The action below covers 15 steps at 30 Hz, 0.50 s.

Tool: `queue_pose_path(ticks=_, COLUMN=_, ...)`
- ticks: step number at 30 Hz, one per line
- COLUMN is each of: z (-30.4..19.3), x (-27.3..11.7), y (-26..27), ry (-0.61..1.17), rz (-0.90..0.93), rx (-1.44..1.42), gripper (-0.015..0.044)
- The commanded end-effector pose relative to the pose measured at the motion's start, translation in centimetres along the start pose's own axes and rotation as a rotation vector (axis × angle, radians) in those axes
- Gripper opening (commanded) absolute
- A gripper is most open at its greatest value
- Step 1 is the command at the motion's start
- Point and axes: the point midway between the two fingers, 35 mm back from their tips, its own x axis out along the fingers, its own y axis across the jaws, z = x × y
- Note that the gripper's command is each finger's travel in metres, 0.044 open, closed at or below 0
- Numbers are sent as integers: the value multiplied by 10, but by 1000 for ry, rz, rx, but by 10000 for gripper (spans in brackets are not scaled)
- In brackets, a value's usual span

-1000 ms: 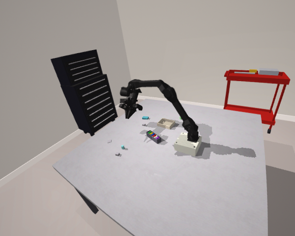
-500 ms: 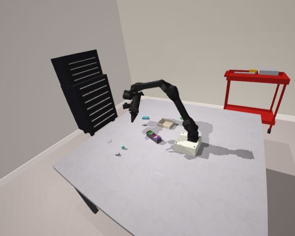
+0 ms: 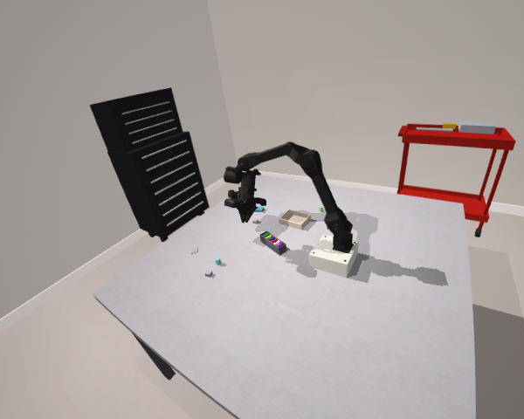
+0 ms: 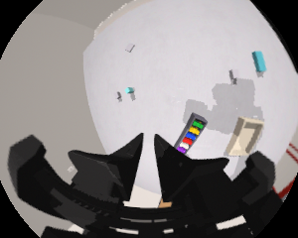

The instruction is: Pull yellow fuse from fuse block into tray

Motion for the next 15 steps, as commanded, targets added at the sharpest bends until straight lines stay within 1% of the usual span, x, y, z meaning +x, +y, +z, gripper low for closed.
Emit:
queue_pose_path(ticks=1, z=-15, x=28, y=-60, ry=-135, rz=-196, rx=867, gripper=74)
queue_pose_path(ticks=15, z=-30, x=41, y=-100, ry=-360, rz=-242, rx=1579, gripper=74)
